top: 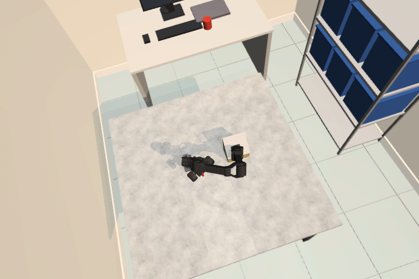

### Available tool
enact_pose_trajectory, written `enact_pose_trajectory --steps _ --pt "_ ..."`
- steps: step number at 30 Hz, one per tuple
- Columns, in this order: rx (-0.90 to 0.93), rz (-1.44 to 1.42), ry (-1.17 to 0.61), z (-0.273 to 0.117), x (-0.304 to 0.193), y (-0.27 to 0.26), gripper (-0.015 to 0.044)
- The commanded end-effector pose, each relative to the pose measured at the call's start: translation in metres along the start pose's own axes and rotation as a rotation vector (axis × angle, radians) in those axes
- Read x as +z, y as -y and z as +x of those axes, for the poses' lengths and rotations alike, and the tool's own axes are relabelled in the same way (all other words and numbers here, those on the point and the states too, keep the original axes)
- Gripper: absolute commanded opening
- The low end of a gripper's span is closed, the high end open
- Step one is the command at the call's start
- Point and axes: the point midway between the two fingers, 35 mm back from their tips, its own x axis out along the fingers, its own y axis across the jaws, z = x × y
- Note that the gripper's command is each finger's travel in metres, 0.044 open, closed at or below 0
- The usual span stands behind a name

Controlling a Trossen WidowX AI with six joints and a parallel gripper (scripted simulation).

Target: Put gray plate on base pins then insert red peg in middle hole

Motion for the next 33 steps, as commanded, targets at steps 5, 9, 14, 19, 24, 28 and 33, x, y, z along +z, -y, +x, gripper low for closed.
enact_pose_trajectory --steps 5,9,14,19,24,28,33 --pt "-0.002 -0.007 0.005 -0.002 0.022 -0.006 0.0000" --pt "-0.002 -0.007 0.006 -0.003 0.034 -0.008 0.0000" --pt "-0.002 -0.008 0.006 -0.004 0.049 -0.011 0.0000" --pt "-0.002 -0.008 0.007 -0.004 0.064 -0.012 0.0000" --pt "-0.002 -0.009 0.006 -0.004 0.080 -0.013 0.0000" --pt "-0.002 -0.010 0.006 -0.004 0.092 -0.013 0.0000" --pt "-0.001 -0.007 0.005 -0.003 0.108 -0.012 0.0000"
